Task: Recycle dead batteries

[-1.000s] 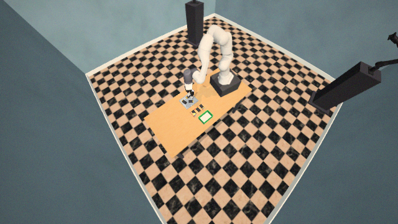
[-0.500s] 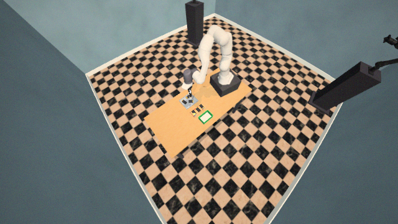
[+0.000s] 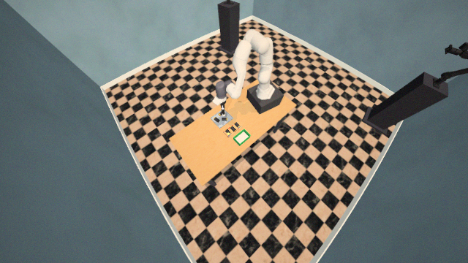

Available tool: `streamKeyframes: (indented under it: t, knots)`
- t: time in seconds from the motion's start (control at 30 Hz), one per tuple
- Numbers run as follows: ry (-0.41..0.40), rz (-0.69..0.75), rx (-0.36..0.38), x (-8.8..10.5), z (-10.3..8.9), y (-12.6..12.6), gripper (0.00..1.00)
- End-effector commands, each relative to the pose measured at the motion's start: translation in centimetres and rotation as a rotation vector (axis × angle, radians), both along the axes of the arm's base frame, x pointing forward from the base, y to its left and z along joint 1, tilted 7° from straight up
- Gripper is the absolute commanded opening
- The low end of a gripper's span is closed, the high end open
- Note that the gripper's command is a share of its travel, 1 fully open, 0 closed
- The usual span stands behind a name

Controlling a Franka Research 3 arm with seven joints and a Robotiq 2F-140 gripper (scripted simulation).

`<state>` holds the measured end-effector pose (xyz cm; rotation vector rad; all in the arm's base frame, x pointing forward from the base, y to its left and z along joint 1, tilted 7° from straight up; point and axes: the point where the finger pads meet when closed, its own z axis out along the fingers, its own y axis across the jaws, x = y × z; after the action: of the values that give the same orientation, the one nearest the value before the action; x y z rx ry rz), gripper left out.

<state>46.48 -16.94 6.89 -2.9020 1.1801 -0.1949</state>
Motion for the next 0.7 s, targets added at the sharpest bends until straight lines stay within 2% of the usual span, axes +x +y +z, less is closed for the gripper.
streamKeyframes:
  t: [0.0, 0.33, 0.67]
  knots:
    - [-0.005, -0.053, 0.006, 0.1, -0.7, -0.1, 0.29]
    - [-0.005, -0.053, 0.006, 0.8, -6.5, -0.3, 0.29]
    - [-0.005, -0.053, 0.006, 0.8, -7.0, -0.4, 0.29]
